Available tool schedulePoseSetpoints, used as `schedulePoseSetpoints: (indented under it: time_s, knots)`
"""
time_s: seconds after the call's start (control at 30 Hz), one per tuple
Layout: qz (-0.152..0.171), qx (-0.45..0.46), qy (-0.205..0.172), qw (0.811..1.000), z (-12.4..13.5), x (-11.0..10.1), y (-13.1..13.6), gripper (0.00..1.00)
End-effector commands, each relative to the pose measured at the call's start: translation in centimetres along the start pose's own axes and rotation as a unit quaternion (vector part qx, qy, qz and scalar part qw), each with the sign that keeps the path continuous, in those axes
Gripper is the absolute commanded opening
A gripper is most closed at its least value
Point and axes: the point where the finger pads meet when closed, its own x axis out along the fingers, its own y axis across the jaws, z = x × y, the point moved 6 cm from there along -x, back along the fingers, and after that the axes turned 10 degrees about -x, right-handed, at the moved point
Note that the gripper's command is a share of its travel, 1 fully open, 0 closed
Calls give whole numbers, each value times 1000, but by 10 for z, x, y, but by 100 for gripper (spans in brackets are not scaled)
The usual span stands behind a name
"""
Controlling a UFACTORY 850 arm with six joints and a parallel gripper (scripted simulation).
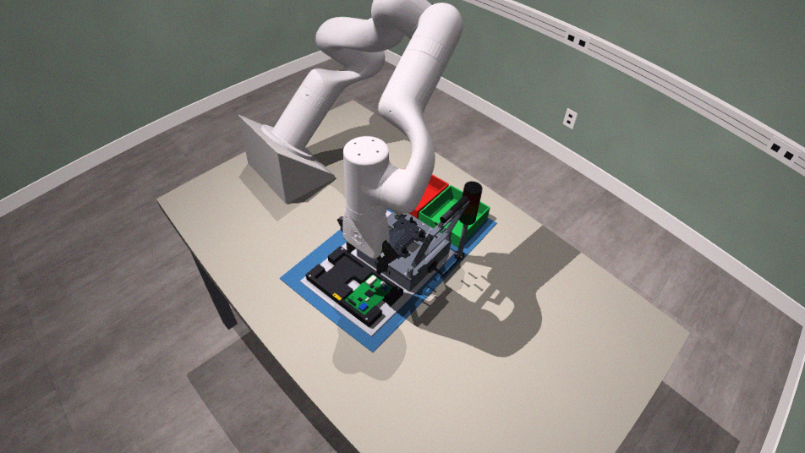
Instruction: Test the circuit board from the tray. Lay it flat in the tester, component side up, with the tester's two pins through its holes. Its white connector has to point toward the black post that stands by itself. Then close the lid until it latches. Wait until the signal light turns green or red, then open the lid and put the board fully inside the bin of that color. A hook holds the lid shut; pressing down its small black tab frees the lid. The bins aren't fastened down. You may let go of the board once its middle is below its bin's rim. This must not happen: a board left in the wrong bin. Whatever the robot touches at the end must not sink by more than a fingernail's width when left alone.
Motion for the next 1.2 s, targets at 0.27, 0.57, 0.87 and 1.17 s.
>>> schedulePoseSetpoints:
  time_s: [0.27, 0.57, 0.87, 1.17]
  knots:
    - [3, -1, -1, 1000, 2, 64, 3, 100]
    - [3, -1, -1, 1000, 2, 80, 3, 100]
    - [3, -1, -1, 1000, 2, 82, 3, 100]
    - [3, -1, -1, 1000, 2, 82, 3, 100]
